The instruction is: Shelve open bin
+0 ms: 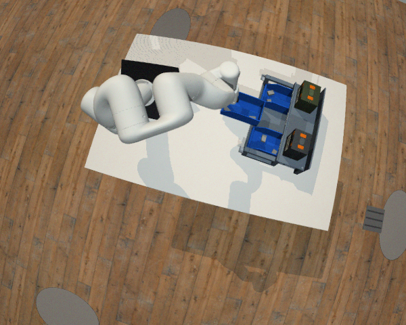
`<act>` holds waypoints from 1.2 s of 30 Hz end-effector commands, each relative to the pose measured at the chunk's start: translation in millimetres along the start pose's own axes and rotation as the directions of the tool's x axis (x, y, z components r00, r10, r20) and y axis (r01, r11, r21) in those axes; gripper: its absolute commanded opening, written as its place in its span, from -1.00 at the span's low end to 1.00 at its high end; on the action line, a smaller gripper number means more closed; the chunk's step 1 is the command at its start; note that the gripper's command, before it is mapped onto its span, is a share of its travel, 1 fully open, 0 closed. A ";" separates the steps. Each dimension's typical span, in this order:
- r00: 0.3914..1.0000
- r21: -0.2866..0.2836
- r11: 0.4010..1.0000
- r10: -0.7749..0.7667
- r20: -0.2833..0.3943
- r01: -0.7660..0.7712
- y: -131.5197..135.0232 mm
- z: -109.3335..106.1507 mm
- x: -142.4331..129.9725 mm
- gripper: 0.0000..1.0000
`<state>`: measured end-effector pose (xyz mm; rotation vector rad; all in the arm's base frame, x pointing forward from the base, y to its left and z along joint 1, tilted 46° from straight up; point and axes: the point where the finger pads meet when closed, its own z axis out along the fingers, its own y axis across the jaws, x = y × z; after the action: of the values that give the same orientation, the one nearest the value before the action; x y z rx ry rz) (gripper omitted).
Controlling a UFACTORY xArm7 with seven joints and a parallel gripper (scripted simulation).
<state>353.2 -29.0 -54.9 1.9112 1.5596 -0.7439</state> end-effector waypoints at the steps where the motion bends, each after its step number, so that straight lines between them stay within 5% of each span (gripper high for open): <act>1: 1.000 -0.001 1.000 -0.001 -0.003 0.001 0.9 -1.4 1.2 -1.00; 36: 1.000 0.012 1.000 -0.001 -0.003 0.001 20.7 -1.1 1.2 -1.00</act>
<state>372.4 -32.7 -53.6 1.9218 1.5580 -0.7587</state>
